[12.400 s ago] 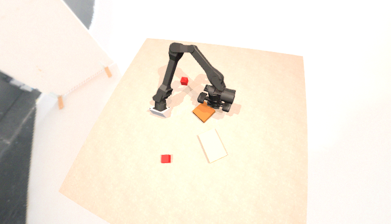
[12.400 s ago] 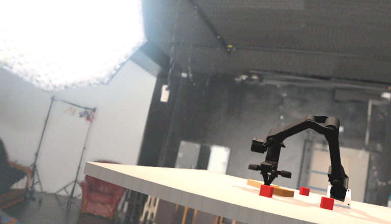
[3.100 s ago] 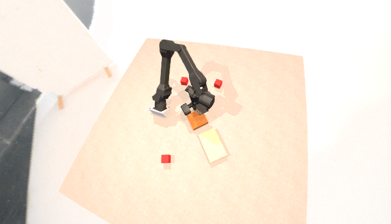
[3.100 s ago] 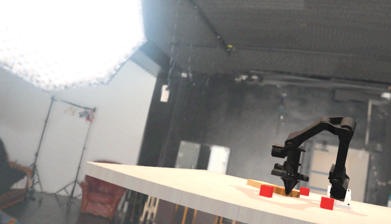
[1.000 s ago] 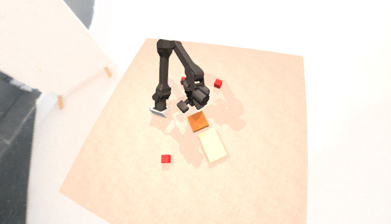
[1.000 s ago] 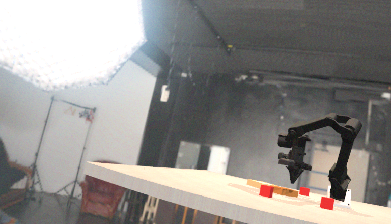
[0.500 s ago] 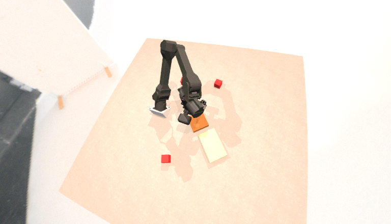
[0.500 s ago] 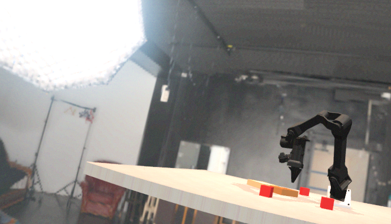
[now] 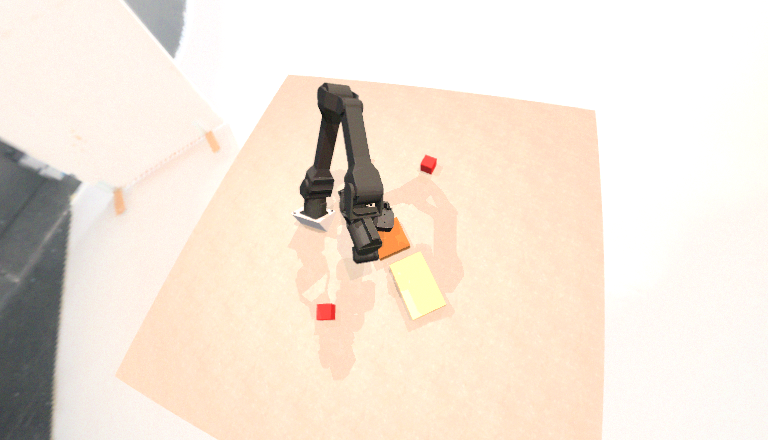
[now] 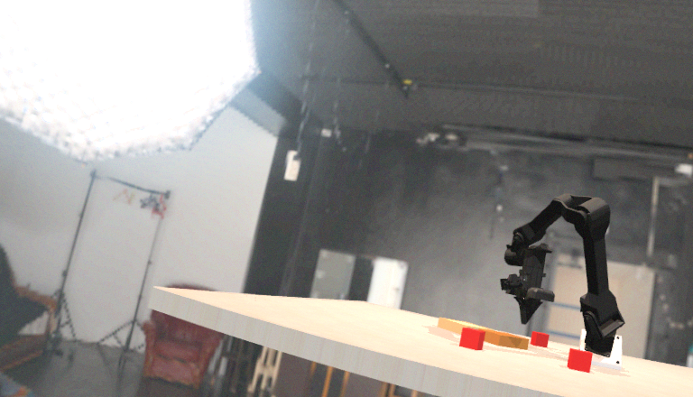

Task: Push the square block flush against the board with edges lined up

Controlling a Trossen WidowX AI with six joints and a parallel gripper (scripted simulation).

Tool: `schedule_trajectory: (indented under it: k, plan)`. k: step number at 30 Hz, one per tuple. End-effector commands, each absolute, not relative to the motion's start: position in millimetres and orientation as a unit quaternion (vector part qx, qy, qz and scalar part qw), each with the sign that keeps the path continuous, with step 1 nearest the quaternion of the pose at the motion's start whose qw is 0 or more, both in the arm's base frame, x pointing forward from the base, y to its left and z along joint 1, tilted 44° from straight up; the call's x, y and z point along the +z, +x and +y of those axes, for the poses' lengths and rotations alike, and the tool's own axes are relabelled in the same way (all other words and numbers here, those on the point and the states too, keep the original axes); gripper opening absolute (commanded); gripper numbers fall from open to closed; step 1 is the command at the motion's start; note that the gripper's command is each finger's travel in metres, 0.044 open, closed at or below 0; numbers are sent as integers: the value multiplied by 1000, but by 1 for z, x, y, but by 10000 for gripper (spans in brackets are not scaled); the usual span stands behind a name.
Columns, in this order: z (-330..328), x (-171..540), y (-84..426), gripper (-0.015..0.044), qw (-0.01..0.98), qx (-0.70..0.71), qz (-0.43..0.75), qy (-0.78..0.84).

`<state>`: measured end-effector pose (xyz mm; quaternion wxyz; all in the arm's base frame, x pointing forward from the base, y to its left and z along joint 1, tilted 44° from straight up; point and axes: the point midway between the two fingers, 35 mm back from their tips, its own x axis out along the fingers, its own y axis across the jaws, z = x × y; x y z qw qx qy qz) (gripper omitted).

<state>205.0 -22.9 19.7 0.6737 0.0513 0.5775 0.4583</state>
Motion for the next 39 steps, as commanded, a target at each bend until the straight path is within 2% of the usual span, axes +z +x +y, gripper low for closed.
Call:
schedule_trajectory:
  k: [1, 10, 16, 39]
  plan:
    - [-31, 10, 202, 0, 673, 491, 554, 17]
    - [-39, -2, 197, 0, 671, 534, 513, -32]
    - [-3, -40, 192, 0, 671, 535, 512, -31]
    - [11, -29, 209, 0, 672, 534, 513, -32]
